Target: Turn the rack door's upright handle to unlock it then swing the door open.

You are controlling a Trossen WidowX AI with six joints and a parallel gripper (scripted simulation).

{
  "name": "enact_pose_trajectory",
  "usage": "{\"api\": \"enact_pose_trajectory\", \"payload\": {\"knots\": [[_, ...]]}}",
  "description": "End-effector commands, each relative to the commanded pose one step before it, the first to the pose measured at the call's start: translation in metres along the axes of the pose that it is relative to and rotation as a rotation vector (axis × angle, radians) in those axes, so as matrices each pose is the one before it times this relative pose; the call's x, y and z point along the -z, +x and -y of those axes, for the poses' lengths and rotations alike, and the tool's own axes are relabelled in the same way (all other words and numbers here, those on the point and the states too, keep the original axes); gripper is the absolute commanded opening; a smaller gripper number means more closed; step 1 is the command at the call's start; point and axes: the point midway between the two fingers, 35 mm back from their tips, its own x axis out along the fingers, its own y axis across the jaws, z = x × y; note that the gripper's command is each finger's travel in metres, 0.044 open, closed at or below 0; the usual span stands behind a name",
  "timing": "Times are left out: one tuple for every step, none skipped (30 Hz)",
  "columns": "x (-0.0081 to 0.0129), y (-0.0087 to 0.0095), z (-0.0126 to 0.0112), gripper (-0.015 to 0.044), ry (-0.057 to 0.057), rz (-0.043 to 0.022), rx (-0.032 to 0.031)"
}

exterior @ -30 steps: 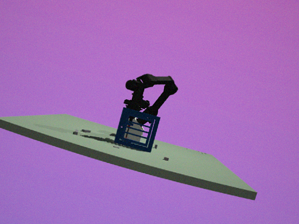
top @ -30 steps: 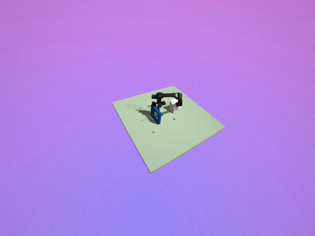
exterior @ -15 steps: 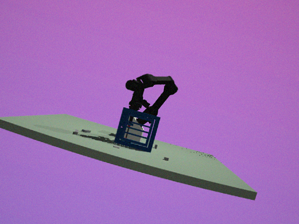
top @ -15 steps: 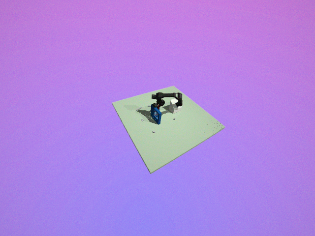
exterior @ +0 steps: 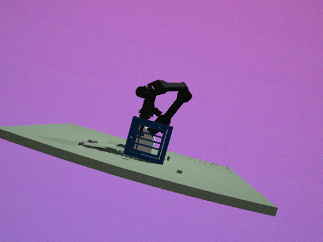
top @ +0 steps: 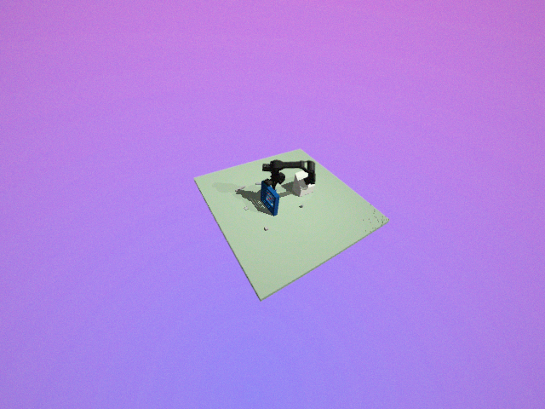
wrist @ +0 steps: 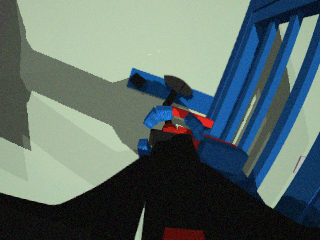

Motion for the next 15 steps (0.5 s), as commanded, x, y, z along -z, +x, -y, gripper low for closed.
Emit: {"api": "enact_pose_trajectory", "payload": {"knots": [[-0.00056,0.0003,-0.00006,0.0035,0.0003,0.00373,0.00051],[0.0,0.0,0.0,0.0028,0.0,0.0,0.0],[0.0,0.0,0.0,0.0021,0.0,0.0,0.0],[0.0,0.0,0.0,0.0015,0.0,0.0,0.0],[0.0,0.0,0.0,0.0013,0.0,0.0,0.0],[0.0,0.0,0.0,0.0013,0.0,0.0,0.0],[0.0,0.0,0.0,0.0013,0.0,0.0,0.0],[-0.00008,0.0,-0.00012,0.0013,0.0037,0.0,-0.00001],[-0.00023,-0.00001,-0.00037,0.0013,0.0111,0.00001,-0.00002],[-0.00038,-0.00001,-0.00061,0.0013,0.0184,0.00001,-0.00003],[-0.00043,-0.00001,-0.00072,0.0013,0.0212,0.0,-0.00003],[-0.00044,-0.00001,-0.00077,0.0013,0.0223,0.0,-0.00003],[-0.00042,-0.00001,-0.00078,0.0013,0.0223,0.0,-0.00003],[-0.00042,-0.00001,-0.0008,0.0013,0.0224,0.00002,-0.00004],[-0.0004,0.0,-0.00081,0.0013,0.0224,0.00002,-0.00004]]}}
